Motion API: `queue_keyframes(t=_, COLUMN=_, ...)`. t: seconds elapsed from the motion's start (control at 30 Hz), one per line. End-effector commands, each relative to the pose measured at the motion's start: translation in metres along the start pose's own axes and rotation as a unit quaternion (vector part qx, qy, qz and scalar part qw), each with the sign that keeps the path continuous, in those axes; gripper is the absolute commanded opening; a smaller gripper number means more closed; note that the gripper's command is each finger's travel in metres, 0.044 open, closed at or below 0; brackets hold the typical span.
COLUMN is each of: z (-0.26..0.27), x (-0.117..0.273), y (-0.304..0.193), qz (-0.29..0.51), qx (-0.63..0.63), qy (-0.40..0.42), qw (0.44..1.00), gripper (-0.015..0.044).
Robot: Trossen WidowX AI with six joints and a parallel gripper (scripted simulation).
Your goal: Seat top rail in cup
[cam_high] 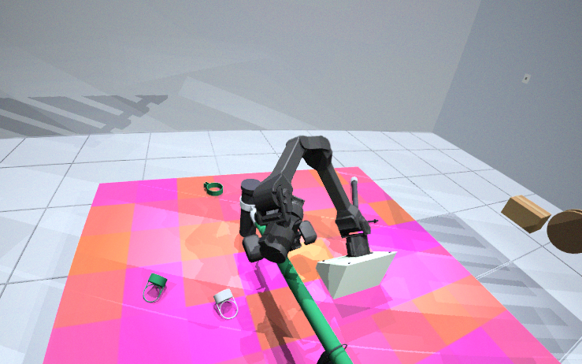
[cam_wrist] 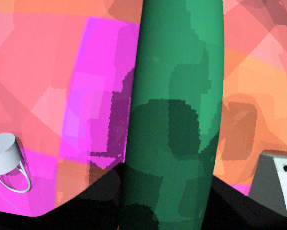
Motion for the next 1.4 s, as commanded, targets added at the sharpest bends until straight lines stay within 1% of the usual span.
queue_keyframes(t=0.0, z=0.002, x=0.003, y=0.005, qz=-0.003, qx=-0.004, qy=0.01, qw=1.0, gripper=0.0)
queue_keyframes(t=1.37, z=0.003, x=0.0, y=0.019, qz=-0.004, qx=-0.004, qy=0.01, qw=1.0, gripper=0.0)
Point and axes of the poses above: the point midway between the two fingers, 35 mm back from their tips, its own x axis back along the fingers, its own z axis across the jaws, y = z × x, the point moved 10 cm from there along x, back along the fingers, and after that the axes turned 3 degrees about -x, right-handed, at the moved point
